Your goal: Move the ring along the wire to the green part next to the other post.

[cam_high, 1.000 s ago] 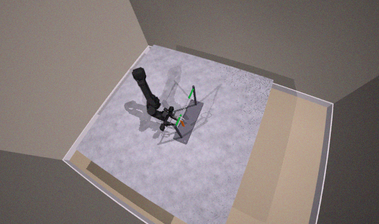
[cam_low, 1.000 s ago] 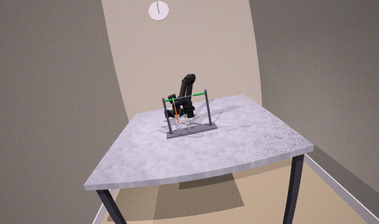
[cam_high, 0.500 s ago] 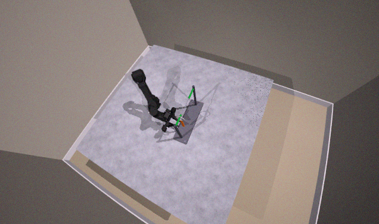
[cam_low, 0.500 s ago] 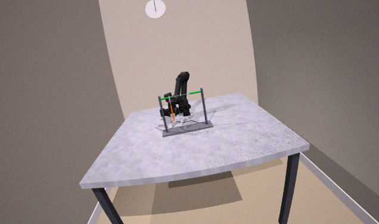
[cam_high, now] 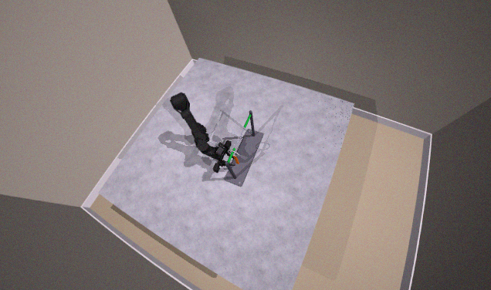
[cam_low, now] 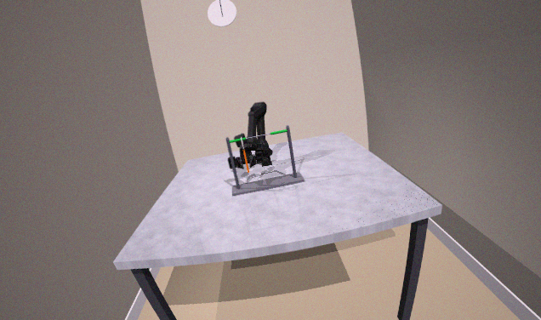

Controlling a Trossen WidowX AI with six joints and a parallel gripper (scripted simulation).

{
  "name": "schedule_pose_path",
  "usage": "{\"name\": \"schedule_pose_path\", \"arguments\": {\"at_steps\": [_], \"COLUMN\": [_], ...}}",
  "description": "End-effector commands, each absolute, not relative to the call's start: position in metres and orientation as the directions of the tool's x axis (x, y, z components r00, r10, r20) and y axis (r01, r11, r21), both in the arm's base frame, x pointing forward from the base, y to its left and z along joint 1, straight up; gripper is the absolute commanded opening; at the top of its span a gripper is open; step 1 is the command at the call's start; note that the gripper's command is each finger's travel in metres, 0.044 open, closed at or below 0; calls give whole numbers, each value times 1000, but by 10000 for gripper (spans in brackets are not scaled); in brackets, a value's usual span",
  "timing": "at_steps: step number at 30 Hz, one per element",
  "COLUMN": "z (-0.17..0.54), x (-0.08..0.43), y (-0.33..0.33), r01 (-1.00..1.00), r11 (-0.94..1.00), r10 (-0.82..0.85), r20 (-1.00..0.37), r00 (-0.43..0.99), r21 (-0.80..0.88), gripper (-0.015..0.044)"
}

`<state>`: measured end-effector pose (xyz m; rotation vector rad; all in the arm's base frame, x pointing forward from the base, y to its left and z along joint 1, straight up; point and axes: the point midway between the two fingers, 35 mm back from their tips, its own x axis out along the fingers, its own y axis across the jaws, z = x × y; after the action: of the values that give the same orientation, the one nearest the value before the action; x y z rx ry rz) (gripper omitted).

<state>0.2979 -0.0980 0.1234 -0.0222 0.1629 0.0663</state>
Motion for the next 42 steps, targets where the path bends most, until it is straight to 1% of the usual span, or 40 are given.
{"name": "schedule_pose_path", "arguments": {"at_steps": [1,20,38,42], "z": [122,114,114,114], "x": [303,332,333,333], "y": [-98,-93,-93,-92], "r01": [-63,-63,-63,-68], "r11": [998,998,998,998], "r10": [61,61,61,65], "r20": [-164,-159,-159,-159], "r00": [985,985,985,985], "r21": [-11,-10,-10,-13], "gripper": [160,160,160,55]}}
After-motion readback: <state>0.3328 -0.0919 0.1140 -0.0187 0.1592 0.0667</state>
